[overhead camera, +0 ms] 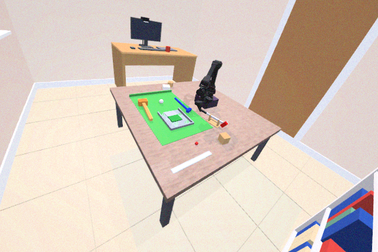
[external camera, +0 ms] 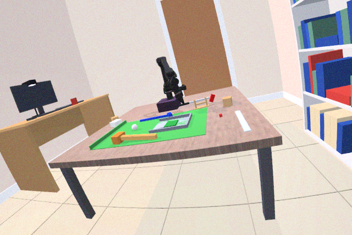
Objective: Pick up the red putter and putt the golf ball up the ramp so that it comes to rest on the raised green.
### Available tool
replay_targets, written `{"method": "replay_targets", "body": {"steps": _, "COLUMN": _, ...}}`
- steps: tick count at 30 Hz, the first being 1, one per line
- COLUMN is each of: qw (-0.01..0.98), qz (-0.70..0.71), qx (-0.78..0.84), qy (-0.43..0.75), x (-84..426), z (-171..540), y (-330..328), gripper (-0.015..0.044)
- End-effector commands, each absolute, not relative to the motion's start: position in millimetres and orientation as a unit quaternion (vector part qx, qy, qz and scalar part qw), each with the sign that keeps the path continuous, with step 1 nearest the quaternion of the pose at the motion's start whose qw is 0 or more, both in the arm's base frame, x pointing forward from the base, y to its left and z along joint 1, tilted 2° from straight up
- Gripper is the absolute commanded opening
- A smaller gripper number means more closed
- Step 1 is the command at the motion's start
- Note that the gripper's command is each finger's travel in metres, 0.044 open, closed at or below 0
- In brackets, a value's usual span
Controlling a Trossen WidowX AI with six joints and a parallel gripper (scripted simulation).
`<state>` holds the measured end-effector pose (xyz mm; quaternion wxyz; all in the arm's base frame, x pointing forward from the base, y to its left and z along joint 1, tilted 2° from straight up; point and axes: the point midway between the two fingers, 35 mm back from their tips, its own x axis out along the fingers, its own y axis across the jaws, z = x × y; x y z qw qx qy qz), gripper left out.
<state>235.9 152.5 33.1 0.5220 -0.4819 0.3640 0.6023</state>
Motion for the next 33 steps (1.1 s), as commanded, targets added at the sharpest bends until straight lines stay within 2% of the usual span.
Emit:
{"method": "replay_targets", "body": {"steps": 1, "qw": 0.521, "qz": 0.604, "qx": -0.479, "qy": 0.366, "x": 235.2, "z": 16.6, "y": 152.8, "gripper": 0.044}}
{"method": "replay_targets", "body": {"steps": 26, "qw": 0.521, "qz": 0.604, "qx": -0.479, "qy": 0.367, "x": 236.3, "z": -12.8, "y": 153.3, "gripper": 0.044}}
{"method": "replay_targets", "body": {"steps": 33, "qw": 0.521, "qz": 0.603, "qx": -0.481, "qy": 0.366, "x": 237.2, "z": -9.1, "y": 153.2, "gripper": 0.0256}}
